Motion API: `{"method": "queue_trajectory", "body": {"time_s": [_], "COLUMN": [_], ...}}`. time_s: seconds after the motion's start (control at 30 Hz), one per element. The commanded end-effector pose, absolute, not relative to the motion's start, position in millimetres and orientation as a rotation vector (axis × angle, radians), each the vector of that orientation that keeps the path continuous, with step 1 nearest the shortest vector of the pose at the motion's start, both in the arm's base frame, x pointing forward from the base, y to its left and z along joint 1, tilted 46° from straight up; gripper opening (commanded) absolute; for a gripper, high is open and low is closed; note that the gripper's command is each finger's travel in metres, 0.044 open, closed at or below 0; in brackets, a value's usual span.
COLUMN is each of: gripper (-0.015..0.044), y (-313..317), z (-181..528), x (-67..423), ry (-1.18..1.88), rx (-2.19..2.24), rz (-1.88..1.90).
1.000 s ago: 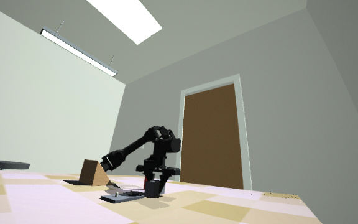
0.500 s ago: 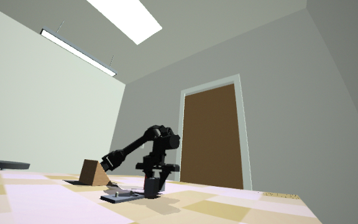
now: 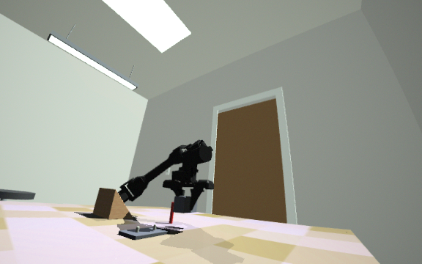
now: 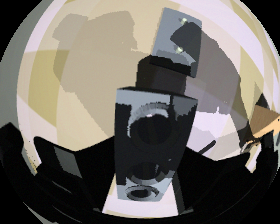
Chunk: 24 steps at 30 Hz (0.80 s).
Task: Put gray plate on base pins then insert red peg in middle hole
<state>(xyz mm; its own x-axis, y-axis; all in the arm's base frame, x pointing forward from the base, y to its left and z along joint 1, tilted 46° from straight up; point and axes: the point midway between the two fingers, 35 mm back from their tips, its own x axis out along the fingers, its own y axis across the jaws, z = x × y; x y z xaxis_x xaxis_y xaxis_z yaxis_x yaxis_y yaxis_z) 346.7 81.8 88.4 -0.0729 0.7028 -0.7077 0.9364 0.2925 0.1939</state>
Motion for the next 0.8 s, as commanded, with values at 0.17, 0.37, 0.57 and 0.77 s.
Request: {"method": "queue_trajectory", "body": {"time_s": [0.17, 0.37, 0.57, 0.77], "gripper": [0.0000, 0.0000, 0.0000, 0.0000], "y": [59, 47, 34, 27], "z": [110, 124, 139, 147], "x": [351, 350, 348, 346], "ry": [1.834, 1.842, 1.851, 1.856], "rx": [1.468, 1.466, 1.466, 1.466], "rz": [-0.411, -0.412, -0.411, -0.410]}}
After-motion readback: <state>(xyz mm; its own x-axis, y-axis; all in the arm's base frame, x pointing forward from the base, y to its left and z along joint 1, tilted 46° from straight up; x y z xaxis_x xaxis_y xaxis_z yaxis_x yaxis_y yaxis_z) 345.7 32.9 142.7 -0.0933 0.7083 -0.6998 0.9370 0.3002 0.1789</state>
